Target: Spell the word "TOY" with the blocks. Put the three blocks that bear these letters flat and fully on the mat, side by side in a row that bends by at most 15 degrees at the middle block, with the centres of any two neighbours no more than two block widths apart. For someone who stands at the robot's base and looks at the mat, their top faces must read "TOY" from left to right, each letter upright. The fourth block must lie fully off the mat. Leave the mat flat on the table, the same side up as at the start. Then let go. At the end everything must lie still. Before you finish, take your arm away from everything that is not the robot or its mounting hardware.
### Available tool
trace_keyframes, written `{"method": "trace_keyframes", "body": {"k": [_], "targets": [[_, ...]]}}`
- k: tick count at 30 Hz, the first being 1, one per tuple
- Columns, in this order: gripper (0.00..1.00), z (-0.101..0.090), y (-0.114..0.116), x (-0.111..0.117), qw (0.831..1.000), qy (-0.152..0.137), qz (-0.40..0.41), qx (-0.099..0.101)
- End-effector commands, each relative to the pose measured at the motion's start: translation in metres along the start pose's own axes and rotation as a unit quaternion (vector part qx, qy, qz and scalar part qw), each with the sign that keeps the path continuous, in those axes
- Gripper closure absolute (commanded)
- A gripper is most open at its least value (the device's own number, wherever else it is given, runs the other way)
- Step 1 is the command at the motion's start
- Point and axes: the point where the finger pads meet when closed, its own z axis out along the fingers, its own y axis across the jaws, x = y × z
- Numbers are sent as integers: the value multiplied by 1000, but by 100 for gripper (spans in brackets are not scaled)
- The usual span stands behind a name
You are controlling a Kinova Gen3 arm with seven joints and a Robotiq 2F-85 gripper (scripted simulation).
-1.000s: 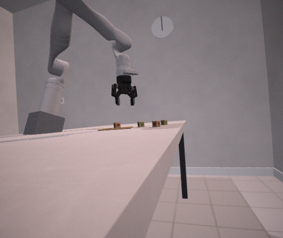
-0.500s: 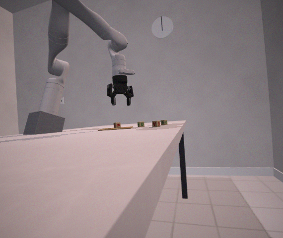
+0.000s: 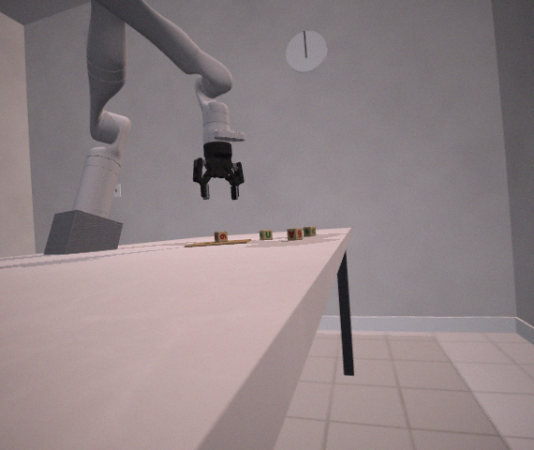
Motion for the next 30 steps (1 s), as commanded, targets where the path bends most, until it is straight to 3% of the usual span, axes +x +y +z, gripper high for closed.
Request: {"method": "trace_keyframes", "body": {"k": [1,2,30], "targets": [[0,-1,1,1,1000,1,1,0],[0,-1,11,-6,1000,1,2,0],[0,-2,30,-20,1000,-1,2,0]]}}
